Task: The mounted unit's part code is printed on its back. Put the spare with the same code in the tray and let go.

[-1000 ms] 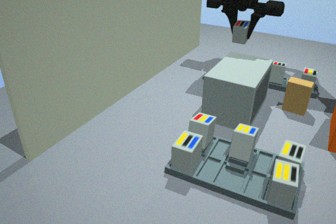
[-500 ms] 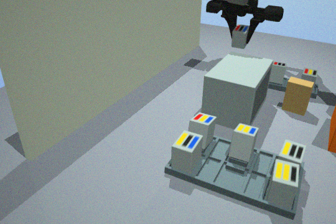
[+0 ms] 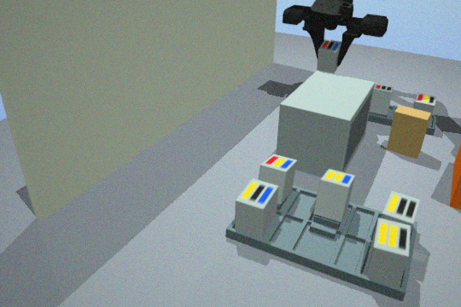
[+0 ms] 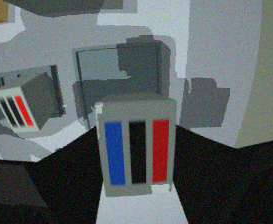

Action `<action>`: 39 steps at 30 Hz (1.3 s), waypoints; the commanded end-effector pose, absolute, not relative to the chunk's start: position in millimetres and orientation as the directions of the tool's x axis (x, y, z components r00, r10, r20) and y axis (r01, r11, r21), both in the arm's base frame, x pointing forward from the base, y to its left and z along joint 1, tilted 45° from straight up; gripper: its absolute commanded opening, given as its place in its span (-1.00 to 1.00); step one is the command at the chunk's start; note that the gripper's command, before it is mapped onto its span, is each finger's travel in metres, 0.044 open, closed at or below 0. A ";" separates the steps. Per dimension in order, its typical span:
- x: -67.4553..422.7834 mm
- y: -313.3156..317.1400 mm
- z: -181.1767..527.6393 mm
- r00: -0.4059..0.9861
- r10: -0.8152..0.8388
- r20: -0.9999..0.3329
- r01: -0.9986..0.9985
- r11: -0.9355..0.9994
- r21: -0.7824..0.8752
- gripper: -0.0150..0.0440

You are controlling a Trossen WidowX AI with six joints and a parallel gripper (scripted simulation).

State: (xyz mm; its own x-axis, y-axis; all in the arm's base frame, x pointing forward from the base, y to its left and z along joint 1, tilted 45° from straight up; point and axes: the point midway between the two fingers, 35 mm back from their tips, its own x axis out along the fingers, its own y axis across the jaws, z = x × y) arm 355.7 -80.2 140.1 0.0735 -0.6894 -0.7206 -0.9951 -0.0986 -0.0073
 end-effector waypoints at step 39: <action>354.9 -105.4 117.4 0.076 -0.697 -0.713 -0.995 -0.102 -0.006 -0.49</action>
